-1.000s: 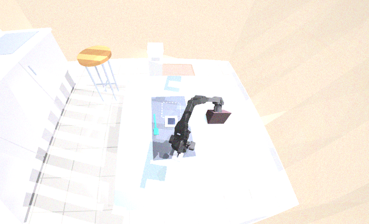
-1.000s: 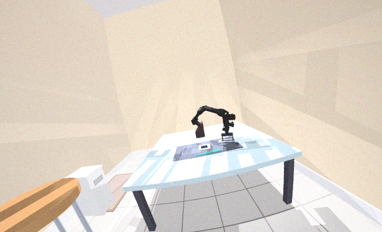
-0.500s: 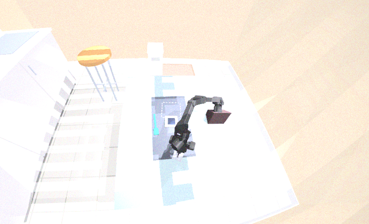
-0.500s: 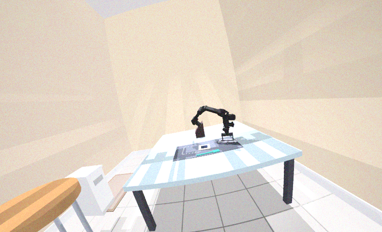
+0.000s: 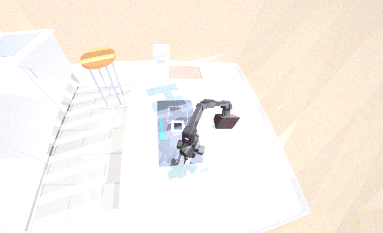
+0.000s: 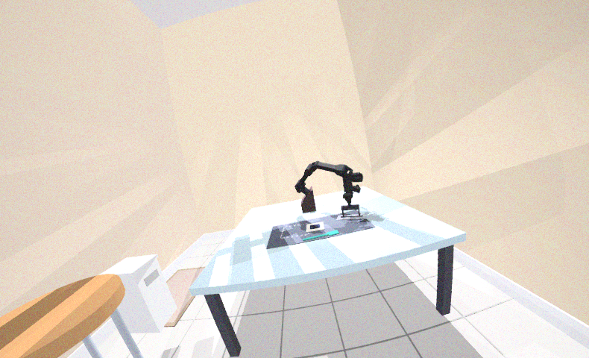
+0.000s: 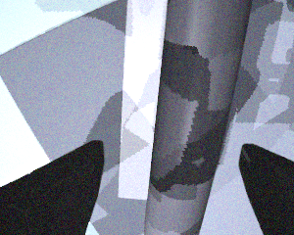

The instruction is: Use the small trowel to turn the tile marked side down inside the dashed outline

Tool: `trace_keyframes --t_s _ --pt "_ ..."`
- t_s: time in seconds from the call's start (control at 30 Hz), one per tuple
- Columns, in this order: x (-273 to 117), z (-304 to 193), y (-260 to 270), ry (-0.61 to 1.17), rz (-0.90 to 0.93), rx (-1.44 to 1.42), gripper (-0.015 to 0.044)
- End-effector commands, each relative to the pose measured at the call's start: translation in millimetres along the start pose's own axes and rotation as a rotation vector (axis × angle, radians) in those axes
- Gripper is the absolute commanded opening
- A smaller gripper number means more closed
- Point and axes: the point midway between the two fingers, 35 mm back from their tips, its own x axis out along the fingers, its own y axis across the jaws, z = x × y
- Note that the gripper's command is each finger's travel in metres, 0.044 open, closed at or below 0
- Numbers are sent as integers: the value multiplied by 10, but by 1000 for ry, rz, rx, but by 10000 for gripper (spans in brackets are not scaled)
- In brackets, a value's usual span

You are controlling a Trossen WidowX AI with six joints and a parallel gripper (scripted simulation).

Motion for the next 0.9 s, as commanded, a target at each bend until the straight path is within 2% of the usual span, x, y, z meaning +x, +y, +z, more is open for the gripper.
trace_keyframes --t_s 0.0,0.2,0.87 --pt "-205 7 -30 -20 -7 8 270" --pt "-205 7 -30 -21 -7 31 270" --pt "-203 -3 -36 -22 1 720 270"
